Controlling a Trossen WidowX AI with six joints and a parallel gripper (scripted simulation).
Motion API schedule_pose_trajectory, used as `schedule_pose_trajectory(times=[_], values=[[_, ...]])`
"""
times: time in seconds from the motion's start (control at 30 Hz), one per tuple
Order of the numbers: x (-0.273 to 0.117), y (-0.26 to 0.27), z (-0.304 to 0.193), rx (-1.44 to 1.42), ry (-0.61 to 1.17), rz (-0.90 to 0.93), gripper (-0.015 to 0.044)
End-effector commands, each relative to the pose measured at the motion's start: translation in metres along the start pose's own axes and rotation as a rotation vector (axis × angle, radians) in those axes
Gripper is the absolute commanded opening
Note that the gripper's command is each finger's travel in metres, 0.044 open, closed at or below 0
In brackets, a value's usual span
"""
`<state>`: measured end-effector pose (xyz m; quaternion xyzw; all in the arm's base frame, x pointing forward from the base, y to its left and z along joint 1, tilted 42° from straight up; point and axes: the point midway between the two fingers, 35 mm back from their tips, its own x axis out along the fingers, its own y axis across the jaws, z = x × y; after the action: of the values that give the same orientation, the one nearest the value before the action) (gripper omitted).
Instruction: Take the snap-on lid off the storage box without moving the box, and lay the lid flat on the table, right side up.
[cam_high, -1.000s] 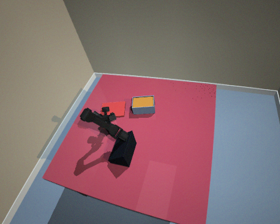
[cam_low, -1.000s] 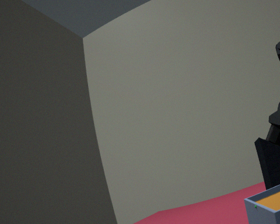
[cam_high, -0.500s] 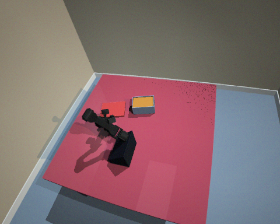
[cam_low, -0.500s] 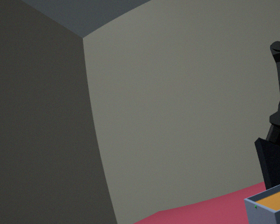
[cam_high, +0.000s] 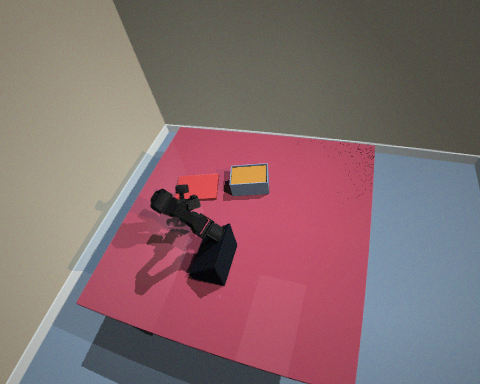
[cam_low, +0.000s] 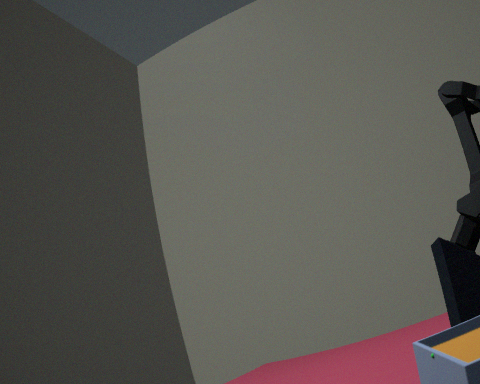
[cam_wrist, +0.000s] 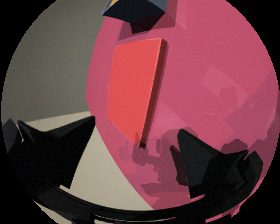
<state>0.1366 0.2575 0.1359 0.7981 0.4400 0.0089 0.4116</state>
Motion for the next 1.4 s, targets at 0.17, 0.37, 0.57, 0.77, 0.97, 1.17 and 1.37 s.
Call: schedule_pose_trajectory(times=[0.17, 0.37, 0.57, 0.77, 0.97, 1.17, 1.37], values=[[-0.015, 0.009, -0.001, 0.001, 0.004, 0.001, 0.044], [-0.026, 0.015, -0.001, 0.001, 0.004, 0.001, 0.044], [-0.036, 0.021, -0.001, 0.001, 0.004, 0.001, 0.044], [-0.047, 0.027, -0.001, 0.001, 0.004, 0.001, 0.044], [-0.045, 0.026, 0.001, 0.001, 0.004, 0.001, 0.044], [-0.045, 0.026, 0.001, 0.001, 0.004, 0.001, 0.044], [-0.045, 0.026, 0.001, 0.001, 0.004, 0.001, 0.044]])
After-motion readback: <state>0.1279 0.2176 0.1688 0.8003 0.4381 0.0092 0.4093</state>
